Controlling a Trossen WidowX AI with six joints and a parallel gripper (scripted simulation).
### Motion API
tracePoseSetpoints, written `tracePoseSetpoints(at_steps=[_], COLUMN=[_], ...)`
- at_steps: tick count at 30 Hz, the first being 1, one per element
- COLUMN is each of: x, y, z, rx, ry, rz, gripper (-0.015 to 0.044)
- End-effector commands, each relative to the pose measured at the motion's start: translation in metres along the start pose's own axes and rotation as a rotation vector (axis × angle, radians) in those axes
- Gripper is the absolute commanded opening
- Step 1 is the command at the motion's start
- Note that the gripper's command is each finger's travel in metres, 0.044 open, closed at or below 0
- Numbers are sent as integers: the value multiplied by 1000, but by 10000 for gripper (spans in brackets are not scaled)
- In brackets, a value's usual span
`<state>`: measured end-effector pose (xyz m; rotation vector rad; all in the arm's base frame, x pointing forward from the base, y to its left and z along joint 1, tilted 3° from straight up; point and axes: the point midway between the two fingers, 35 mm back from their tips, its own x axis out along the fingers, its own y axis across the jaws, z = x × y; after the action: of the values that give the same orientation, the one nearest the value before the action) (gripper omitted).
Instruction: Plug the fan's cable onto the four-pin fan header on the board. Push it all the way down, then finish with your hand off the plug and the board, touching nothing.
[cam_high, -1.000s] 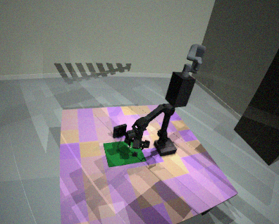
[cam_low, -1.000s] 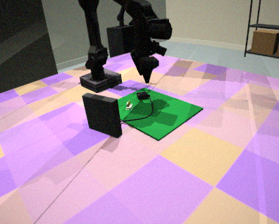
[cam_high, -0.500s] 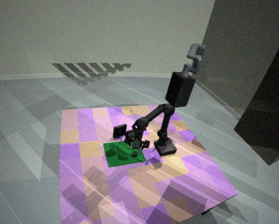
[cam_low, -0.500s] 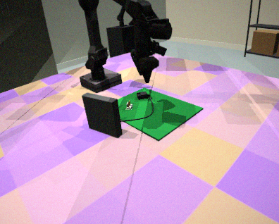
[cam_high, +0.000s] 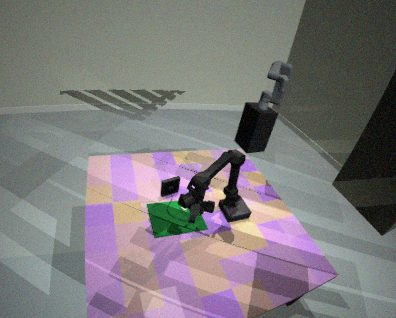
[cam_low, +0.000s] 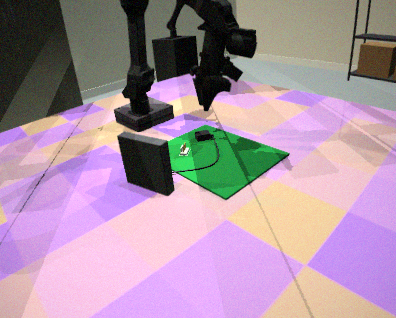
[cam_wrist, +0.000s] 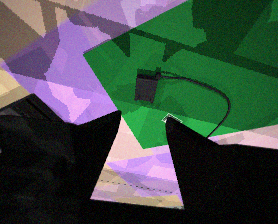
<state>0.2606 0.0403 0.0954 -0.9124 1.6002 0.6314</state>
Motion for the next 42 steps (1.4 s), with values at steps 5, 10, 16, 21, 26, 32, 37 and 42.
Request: tracePoseSetpoints(at_steps=[5, 10, 16, 21, 26, 32, 37, 42], x=[2, 42, 47, 54, 62, 71, 79, 84], y=[-1, -2, -1, -2, -2, -2, -2, -1], z=[0, 10, 11, 13, 15, 17, 19, 19], rx=[6, 6, 6, 6, 6, 6, 6, 6], ry=[11, 11, 11, 11, 11, 11, 11, 11], rz=[-1, -1, -1, -1, -1, -1, -1, -1], gripper=[210, 210, 210, 210, 210, 210, 210, 210])
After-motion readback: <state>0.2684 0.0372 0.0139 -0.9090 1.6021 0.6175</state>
